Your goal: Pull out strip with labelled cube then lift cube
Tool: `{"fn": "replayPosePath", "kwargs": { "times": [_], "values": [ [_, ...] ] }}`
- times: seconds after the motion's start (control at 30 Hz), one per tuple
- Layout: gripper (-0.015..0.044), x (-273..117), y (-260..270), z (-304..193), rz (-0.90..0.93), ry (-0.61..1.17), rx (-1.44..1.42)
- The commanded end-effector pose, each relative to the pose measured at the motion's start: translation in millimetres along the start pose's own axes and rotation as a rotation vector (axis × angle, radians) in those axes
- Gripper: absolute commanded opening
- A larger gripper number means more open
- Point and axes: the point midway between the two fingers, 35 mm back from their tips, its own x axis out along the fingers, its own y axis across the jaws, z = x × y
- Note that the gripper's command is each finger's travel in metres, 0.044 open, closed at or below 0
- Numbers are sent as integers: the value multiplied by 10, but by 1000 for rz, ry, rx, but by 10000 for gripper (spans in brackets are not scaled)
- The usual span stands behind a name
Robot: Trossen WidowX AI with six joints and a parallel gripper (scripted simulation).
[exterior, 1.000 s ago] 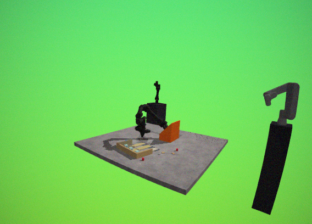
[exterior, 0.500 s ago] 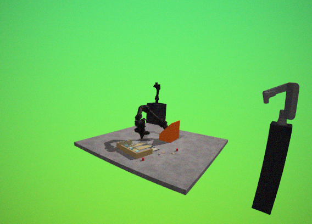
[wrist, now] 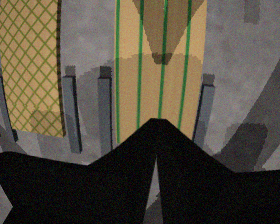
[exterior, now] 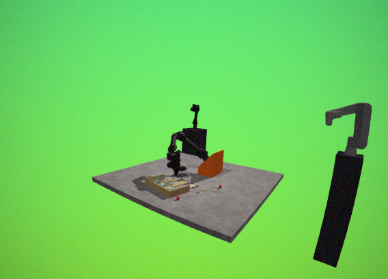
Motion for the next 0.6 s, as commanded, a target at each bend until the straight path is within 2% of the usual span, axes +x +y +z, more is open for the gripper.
{"fn": "replayPosePath", "kwargs": {
  "times": [0.0,0.57],
  "values": [
    [0,93,12,-28,0,8,-9],
    [0,279,4,-37,-2,8,-9]
  ]
}}
